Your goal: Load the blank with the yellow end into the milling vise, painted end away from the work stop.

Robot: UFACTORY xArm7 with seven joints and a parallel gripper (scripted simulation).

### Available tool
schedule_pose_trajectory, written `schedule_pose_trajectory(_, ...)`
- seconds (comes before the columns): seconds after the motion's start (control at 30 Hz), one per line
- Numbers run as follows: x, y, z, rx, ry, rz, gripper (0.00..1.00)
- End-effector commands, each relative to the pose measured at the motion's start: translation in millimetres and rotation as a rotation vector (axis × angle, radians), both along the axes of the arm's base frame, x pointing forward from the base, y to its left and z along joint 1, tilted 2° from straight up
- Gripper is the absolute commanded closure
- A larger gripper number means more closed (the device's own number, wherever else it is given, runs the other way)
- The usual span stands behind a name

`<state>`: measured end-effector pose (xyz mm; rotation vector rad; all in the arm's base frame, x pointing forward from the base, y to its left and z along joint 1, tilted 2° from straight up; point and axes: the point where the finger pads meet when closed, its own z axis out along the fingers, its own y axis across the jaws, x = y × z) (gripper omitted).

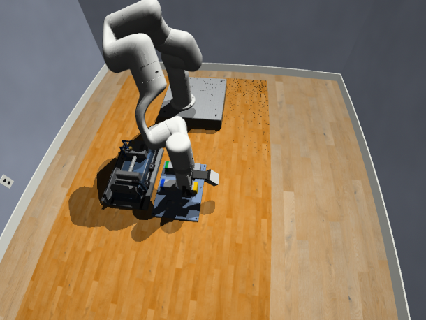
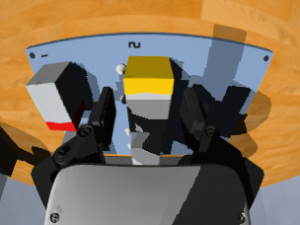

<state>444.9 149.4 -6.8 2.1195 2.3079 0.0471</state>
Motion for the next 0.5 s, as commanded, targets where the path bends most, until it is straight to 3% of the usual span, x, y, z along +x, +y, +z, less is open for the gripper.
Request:
schedule_pose_trajectory(0.0,1.5,0.5,1.7,0.001,-0.004,0.0,0.33)
schedule_pose_trajectory(0.33,1.5,0.5,2.0,0.001,-0.004,0.0,0.33)
schedule_pose_trajectory(0.37,1.5,0.5,1.9,0.001,-0.004,0.0,1.0)
schedule_pose_trajectory(0.47,1.5,0.5,1.9,0.001,-0.004,0.0,1.0)
